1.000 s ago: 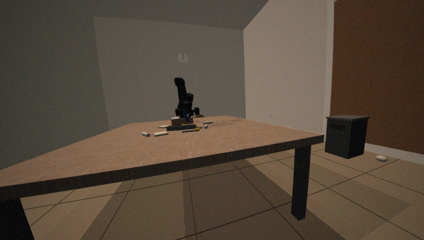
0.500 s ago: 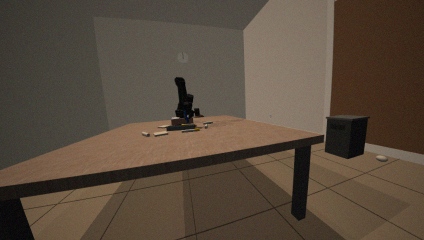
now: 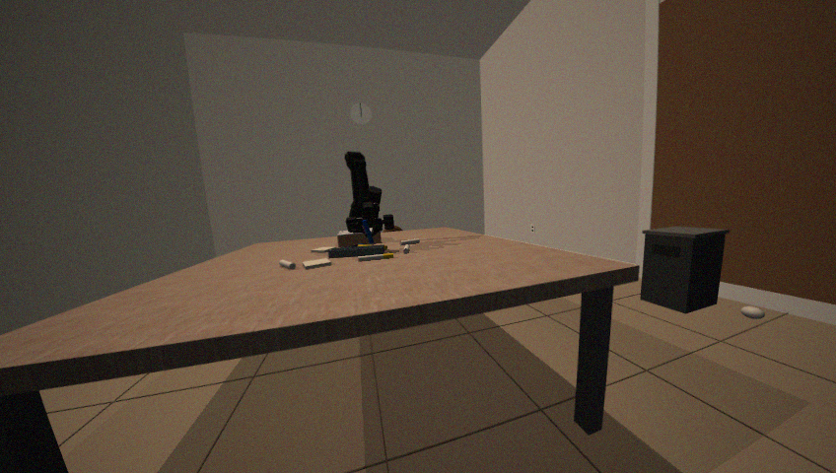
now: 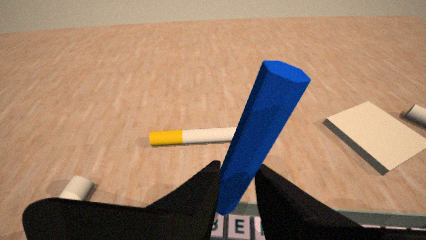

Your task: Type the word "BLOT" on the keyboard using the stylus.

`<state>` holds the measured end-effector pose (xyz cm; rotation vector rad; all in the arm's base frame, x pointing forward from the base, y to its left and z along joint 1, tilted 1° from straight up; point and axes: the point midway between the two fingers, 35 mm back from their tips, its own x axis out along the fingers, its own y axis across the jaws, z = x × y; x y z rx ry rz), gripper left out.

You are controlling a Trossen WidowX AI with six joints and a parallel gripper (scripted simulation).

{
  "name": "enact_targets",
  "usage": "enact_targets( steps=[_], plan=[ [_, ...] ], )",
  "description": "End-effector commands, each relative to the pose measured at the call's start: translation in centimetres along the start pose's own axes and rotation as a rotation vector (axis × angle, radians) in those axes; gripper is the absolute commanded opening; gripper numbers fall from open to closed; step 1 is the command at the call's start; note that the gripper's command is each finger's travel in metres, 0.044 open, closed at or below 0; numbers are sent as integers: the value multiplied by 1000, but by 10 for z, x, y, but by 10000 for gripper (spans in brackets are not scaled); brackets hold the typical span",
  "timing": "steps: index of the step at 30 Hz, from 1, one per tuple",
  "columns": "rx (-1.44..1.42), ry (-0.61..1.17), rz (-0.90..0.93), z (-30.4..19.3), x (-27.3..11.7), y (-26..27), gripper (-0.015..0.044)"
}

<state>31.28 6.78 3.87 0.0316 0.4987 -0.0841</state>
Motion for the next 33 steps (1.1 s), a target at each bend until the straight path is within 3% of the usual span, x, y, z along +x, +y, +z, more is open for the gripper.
enact_targets(
  steps=[1,33],
  plan=[
    [-5,2,-8,-2,1,-2,81],
    [-5,2,-8,-7,4,-2,81]
  ],
)
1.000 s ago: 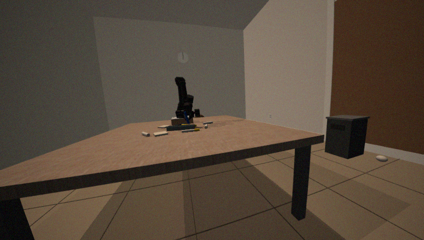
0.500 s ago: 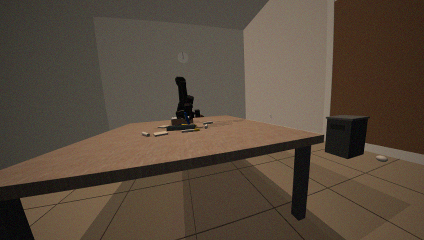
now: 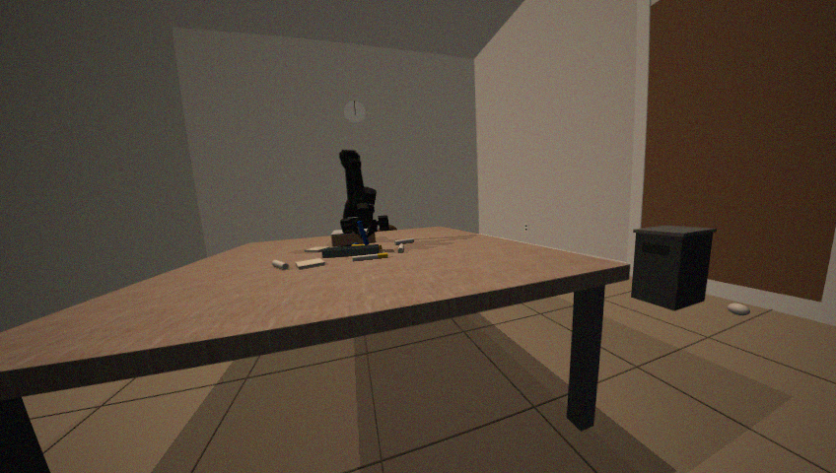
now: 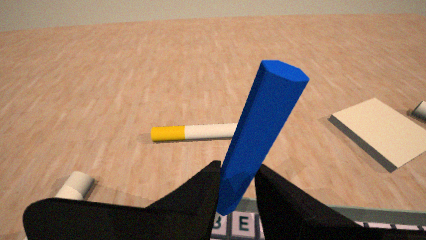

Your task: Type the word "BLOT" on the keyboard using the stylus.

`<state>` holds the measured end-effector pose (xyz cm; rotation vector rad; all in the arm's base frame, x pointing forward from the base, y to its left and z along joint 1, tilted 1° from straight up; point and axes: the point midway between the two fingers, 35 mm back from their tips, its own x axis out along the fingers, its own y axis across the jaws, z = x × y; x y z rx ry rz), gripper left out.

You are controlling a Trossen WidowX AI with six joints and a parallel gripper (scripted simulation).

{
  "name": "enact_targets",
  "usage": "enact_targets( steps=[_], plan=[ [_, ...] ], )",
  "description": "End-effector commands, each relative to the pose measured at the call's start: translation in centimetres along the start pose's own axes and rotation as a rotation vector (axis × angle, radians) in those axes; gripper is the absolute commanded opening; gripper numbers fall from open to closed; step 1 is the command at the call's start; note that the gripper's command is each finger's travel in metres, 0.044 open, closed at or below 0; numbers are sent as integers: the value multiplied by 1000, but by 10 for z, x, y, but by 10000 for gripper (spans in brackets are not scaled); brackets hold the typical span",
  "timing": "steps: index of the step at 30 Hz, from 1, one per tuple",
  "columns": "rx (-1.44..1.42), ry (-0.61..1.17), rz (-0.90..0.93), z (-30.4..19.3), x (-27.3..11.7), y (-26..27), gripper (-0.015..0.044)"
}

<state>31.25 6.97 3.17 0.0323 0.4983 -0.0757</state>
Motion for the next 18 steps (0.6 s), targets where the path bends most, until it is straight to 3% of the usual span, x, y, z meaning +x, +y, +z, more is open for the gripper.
enact_targets(
  steps=[1,18],
  plan=[
    [-4,2,-17,0,0,-4,81],
    [-3,2,-16,33,-18,-3,81]
  ],
)
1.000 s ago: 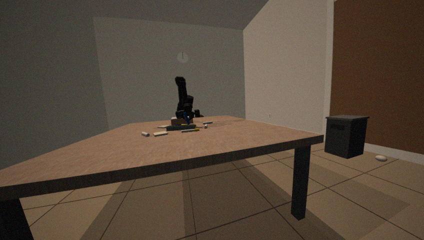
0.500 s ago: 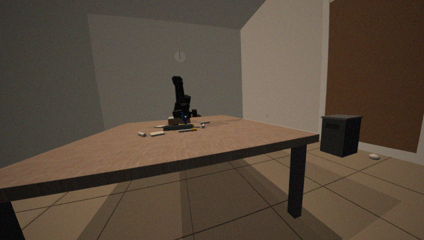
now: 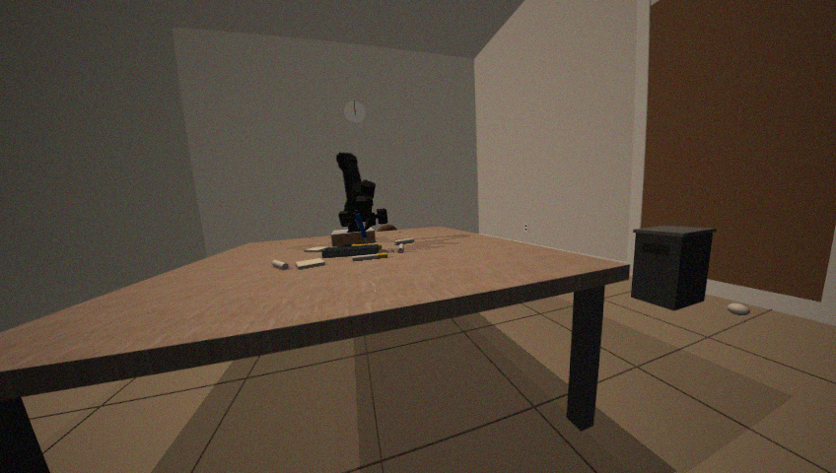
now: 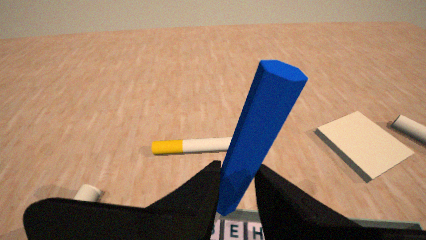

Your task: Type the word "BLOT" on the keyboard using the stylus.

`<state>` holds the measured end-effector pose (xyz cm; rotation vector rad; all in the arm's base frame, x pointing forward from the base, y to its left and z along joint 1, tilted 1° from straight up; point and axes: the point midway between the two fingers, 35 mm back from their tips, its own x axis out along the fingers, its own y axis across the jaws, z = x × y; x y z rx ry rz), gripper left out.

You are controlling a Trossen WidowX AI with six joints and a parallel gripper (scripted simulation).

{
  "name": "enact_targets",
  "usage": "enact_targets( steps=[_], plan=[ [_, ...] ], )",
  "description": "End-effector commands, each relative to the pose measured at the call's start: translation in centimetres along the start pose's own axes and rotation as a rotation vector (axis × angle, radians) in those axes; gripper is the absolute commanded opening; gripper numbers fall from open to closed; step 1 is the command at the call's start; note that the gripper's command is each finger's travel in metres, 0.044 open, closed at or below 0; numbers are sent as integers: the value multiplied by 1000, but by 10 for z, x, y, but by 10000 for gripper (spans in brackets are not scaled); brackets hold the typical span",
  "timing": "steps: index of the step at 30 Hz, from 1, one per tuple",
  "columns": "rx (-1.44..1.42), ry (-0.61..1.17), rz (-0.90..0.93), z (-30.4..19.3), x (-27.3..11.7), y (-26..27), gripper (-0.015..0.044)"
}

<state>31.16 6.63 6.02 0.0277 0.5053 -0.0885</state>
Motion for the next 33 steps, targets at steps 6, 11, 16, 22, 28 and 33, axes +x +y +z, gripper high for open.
enact_targets(
  steps=[6,11,16,22,28,33],
  plan=[
    [2,-4,1,5,-3,0,74],
    [0,-6,-1,5,-3,-1,21],
    [-26,-44,-44,5,-2,-20,0],
    [-84,-112,-139,5,-7,-57,0],
    [-119,-147,-201,4,-13,-78,0],
    [-119,-147,-201,4,-13,-78,0]
  ],
)
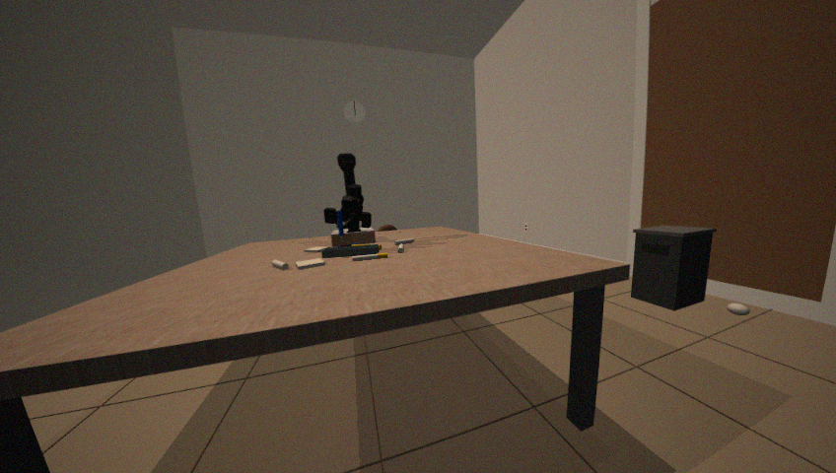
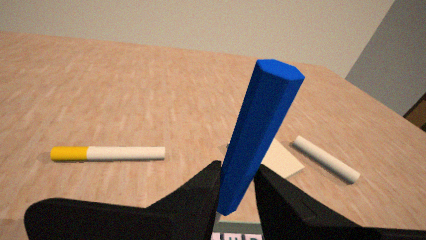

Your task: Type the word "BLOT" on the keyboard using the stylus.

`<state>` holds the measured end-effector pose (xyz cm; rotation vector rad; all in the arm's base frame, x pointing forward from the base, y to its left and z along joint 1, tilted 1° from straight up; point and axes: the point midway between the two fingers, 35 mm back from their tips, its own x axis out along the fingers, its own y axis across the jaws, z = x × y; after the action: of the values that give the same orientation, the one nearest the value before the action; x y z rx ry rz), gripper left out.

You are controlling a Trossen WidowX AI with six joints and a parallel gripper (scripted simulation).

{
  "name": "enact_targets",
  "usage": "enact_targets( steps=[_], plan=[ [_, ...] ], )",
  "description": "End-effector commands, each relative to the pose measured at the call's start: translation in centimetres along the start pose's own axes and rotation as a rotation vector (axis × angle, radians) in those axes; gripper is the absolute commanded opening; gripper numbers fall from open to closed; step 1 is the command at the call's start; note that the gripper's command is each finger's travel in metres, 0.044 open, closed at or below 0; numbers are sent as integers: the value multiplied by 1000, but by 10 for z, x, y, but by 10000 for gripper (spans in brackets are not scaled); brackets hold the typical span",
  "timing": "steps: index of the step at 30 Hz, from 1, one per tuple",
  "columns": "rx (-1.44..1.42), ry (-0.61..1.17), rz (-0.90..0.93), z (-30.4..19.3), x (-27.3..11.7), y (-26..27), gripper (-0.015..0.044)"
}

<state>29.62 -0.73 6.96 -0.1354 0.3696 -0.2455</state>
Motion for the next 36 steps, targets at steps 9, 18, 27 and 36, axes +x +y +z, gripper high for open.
enact_targets(
  steps=[9,18,27,36],
  plan=[
    [-8,-5,-11,-11,4,-1,0],
    [-8,-4,-11,-19,6,1,0],
    [-8,-4,-11,-19,6,1,0],
    [-8,-4,-11,-21,6,0,81]
  ],
)
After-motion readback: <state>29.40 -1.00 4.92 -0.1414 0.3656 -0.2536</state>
